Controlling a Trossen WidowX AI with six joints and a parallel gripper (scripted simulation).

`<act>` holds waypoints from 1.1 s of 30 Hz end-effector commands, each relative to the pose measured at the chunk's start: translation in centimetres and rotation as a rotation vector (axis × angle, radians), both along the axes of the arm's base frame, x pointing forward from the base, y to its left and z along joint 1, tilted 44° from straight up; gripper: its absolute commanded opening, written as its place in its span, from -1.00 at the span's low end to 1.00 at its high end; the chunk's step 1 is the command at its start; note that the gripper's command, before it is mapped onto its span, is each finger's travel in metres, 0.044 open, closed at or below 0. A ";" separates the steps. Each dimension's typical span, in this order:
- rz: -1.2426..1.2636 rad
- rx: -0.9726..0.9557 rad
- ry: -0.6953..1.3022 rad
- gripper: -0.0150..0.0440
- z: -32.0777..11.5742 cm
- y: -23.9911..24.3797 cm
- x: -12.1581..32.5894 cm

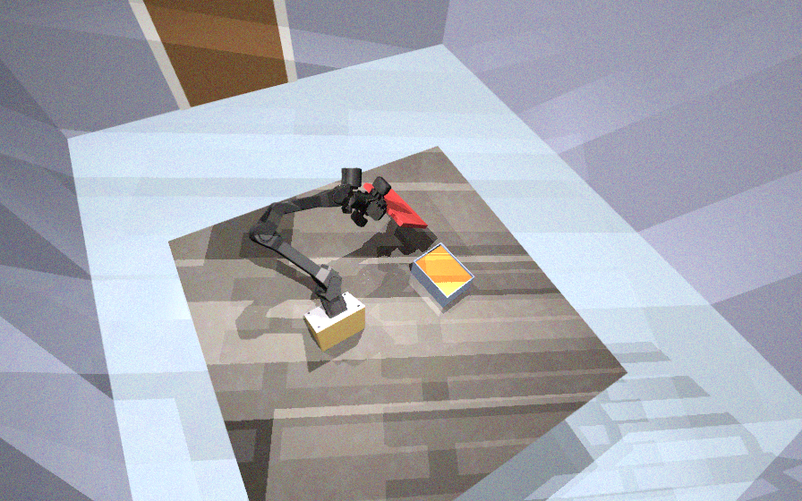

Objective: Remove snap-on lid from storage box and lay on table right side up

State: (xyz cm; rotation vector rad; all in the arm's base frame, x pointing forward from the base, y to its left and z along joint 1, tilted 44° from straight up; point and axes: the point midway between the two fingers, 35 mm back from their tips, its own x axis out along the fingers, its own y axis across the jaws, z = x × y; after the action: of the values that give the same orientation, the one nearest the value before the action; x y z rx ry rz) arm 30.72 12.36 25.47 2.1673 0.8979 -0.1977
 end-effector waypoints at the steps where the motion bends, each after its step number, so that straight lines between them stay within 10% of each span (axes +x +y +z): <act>1: -0.014 0.005 -0.017 -0.49 1.2 0.2 -0.1; 33: -0.014 0.006 -0.018 -0.49 -0.6 2.2 -0.4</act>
State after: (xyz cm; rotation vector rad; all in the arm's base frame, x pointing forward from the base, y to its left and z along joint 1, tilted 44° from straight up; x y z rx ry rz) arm 30.18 14.61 24.81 2.1697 0.8920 -0.1820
